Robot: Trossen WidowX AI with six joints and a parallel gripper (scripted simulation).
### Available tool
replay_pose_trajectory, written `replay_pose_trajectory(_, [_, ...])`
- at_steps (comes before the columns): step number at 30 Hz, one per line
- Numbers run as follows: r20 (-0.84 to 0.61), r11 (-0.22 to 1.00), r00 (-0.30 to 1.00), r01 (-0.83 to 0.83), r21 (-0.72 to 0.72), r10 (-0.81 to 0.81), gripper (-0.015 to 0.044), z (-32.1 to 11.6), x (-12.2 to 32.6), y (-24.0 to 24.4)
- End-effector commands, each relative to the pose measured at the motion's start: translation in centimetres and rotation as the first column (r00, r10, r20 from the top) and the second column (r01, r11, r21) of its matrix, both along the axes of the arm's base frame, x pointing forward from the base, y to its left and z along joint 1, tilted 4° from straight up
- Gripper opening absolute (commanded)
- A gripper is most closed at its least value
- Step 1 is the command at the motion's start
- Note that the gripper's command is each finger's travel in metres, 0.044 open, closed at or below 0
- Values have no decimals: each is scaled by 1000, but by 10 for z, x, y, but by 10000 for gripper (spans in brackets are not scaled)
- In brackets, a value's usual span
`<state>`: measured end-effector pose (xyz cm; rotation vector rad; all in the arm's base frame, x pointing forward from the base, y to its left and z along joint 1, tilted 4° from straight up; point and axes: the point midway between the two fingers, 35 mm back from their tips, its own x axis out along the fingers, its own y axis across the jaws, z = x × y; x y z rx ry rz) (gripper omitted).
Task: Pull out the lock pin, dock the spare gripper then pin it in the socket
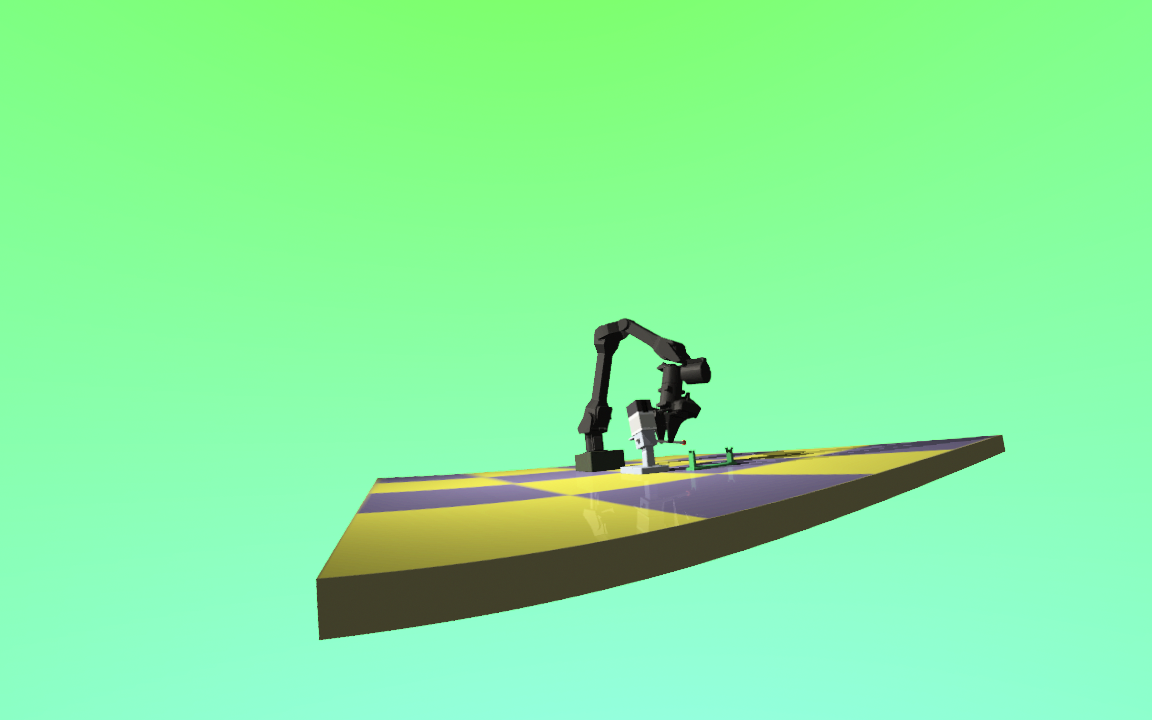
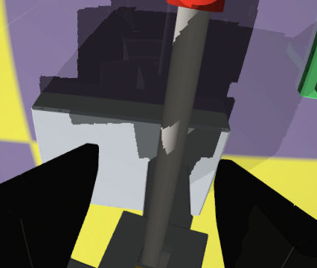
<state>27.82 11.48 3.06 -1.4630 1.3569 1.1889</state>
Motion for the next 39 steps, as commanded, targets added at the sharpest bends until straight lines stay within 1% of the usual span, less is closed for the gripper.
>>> replay_pose_trajectory(1, [1, 1000, 1000, 1, 2, -1, 200, 8, 0, 7])
replay_pose_trajectory(28, [-18, 999, 1000, -23, -23, 23, 200, 59, -7, 44])
replay_pose_trajectory(29, [-19, 999, 1000, -25, -25, 25, 226, 53, -7, 39])
replay_pose_trajectory(37, [-19, 999, 1000, -25, -25, 25, 436, 53, -7, 39])
replay_pose_trajectory(39, [-19, 999, 1000, -25, -25, 25, 440, 53, -7, 39])
